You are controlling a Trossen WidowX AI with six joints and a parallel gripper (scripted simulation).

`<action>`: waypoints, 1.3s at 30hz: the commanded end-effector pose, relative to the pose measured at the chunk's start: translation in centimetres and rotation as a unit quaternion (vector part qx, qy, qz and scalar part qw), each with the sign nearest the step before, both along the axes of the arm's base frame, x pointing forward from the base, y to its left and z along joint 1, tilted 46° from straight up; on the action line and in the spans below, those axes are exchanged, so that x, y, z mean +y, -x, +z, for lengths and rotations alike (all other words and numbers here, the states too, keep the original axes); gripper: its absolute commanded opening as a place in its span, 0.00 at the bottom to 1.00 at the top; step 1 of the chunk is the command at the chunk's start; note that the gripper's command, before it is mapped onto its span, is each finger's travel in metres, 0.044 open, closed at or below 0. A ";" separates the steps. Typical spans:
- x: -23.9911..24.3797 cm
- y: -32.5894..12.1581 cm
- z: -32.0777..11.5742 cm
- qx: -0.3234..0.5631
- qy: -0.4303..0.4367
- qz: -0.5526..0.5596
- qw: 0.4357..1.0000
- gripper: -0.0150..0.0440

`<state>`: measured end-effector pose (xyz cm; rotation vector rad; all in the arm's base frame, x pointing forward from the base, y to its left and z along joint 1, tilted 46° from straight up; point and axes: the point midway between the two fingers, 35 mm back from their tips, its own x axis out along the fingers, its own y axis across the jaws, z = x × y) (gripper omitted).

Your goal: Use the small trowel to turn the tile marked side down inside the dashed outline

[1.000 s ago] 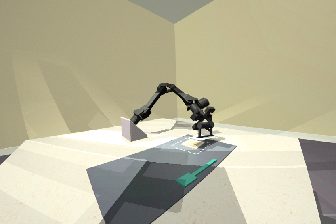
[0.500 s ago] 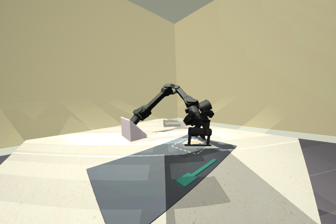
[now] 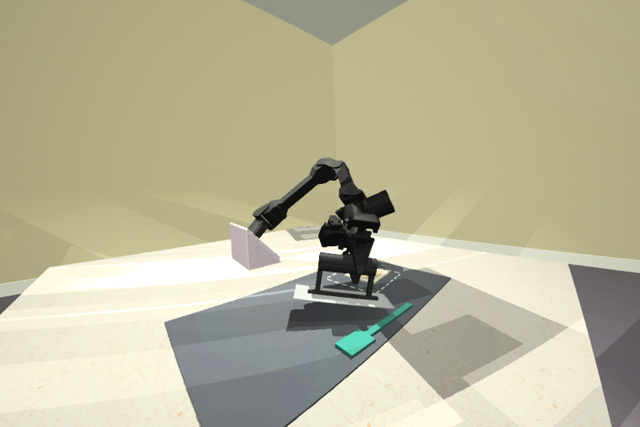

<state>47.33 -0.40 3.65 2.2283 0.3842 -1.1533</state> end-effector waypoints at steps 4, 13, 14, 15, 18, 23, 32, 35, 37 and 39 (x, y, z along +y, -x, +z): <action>-5.3 0.6 -4.3 0.039 -0.012 -0.062 0.997 0.25; -11.2 3.1 -10.2 0.095 -0.037 -0.136 0.986 0.25; -11.8 3.4 -10.8 0.101 -0.040 -0.144 0.984 0.25; -12.4 3.8 -11.5 0.107 -0.043 -0.152 0.982 0.25; -14.1 5.1 -13.4 0.124 -0.053 -0.176 0.975 0.25; -16.7 7.5 -16.5 0.152 -0.072 -0.216 0.962 0.25; -17.7 8.8 -18.2 0.165 -0.082 -0.236 0.954 0.25; -17.4 8.7 -18.5 0.165 -0.083 -0.236 0.954 0.25; -17.1 8.7 -18.8 0.165 -0.083 -0.236 0.954 0.25; -16.9 8.6 -19.0 0.165 -0.083 -0.236 0.954 0.25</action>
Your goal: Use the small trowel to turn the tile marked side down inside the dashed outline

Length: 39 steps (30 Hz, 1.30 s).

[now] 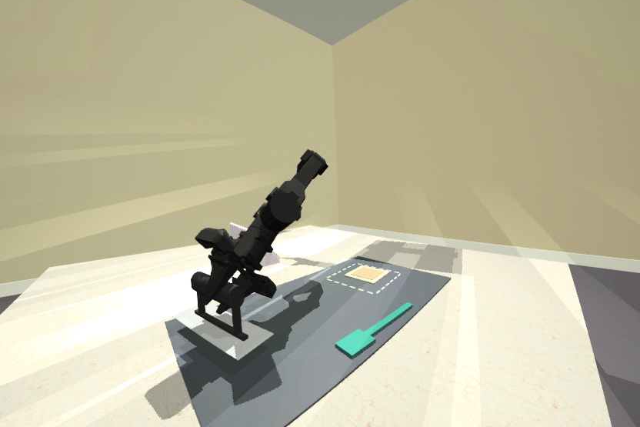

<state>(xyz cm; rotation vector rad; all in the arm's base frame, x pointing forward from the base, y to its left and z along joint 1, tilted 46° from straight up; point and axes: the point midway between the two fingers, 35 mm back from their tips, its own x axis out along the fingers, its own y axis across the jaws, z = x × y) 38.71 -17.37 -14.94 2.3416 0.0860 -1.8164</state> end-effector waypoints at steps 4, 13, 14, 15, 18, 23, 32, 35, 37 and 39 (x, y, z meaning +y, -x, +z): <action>0.5 -0.1 -0.8 0.000 0.002 -0.004 1.000 0.25; 1.6 -0.2 -1.8 0.000 0.002 -0.004 1.000 0.25; 1.7 -0.2 -1.9 0.000 0.002 -0.004 1.000 0.25; 1.7 -0.2 -2.0 0.000 0.002 -0.004 1.000 0.25; 1.7 -0.2 -2.0 0.000 0.002 -0.004 1.000 0.34; 1.7 -0.2 -2.0 0.000 0.002 -0.004 1.000 0.57; 1.7 -0.2 -2.0 0.000 0.002 -0.004 1.000 0.76; 1.7 -0.2 -2.0 0.000 0.002 -0.004 1.000 0.76; 1.7 -0.2 -1.9 0.000 0.002 -0.004 1.000 0.76; 1.8 -0.1 -1.4 0.000 0.001 -0.004 1.000 0.76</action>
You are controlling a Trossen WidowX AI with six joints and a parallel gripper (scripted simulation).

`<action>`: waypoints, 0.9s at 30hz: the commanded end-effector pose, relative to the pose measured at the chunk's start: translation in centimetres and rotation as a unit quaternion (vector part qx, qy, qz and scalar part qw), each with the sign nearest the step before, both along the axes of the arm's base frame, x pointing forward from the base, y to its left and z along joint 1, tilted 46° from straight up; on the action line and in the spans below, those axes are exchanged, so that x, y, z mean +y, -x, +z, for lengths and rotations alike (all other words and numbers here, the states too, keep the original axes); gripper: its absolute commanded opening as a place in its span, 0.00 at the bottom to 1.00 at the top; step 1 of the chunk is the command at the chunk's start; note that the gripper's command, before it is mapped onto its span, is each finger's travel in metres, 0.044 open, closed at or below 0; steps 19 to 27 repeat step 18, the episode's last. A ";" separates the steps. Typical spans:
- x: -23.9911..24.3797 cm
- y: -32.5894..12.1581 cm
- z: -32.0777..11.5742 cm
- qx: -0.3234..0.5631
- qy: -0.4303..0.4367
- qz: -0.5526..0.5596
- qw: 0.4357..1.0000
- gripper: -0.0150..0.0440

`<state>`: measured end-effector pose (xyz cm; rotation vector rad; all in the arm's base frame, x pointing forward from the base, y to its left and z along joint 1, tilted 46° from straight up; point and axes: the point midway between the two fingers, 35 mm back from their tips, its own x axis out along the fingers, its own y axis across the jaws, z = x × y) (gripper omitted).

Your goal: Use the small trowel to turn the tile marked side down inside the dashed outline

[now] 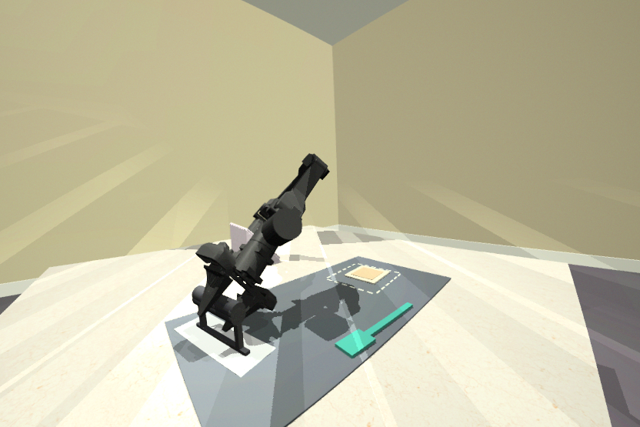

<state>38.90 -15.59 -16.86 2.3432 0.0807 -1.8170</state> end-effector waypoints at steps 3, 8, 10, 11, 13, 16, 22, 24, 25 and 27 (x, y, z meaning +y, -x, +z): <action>0.0 0.4 1.8 0.000 0.001 -0.001 1.000 0.76; 0.2 0.9 3.9 0.001 0.000 -0.001 1.000 0.76; 0.3 1.2 4.7 0.001 0.000 0.000 1.000 0.76; 0.3 1.3 5.1 0.001 0.000 0.000 1.000 0.76; 0.4 1.5 5.6 0.001 0.000 0.000 1.000 0.76; 0.2 1.6 5.9 0.001 0.000 0.000 1.000 0.76; -0.8 2.4 7.5 0.001 0.000 0.000 1.000 0.76; -0.8 2.4 7.5 0.001 0.000 0.000 1.000 0.76; -0.8 2.4 7.5 0.001 0.000 0.000 1.000 0.76; -0.8 2.4 7.5 0.001 0.000 0.000 1.000 0.76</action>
